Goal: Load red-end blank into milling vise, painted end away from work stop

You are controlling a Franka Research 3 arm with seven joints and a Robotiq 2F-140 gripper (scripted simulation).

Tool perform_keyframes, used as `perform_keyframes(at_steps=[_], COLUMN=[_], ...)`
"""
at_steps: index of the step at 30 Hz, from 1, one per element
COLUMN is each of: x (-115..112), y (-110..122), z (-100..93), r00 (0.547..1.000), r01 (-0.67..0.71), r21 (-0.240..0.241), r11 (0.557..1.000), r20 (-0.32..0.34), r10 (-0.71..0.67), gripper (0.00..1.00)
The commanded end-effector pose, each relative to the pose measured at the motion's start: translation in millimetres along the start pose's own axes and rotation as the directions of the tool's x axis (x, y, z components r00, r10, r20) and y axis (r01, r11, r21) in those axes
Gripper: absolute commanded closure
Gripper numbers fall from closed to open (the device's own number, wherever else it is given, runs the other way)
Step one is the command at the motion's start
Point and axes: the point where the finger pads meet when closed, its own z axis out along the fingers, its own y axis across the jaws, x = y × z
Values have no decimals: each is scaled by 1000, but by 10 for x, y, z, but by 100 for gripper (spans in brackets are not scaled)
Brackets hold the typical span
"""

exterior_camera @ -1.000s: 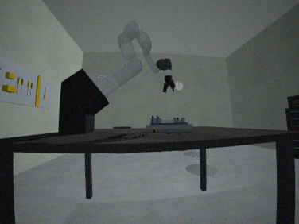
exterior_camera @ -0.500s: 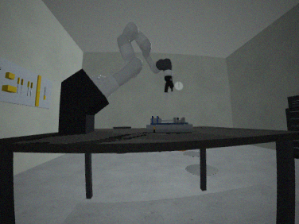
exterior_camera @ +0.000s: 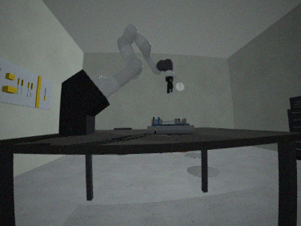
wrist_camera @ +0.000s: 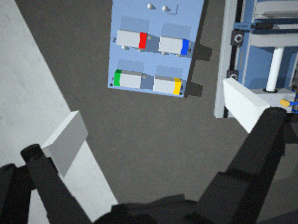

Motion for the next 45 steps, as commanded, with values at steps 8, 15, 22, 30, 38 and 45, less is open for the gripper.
perform_keyframes(at_steps=[8, 15, 22, 30, 38, 45], x=[-10, -16, -16, -17, -17, -17], y=[-8, -14, -14, -17, -17, -17], z=[0, -10, -10, -13, -13, -11], r00=[996, 962, 962, 890, 890, 811], r01=[-92, -273, -273, -456, -456, -585], r21=[1, 2, 2, 2, 2, 3], r11=[996, 962, 962, 890, 890, 811], r20=[2, 2, 2, 1, 1, 0], r10=[92, 273, 273, 456, 456, 585], gripper=[0, 0, 0, 0, 0, 0])
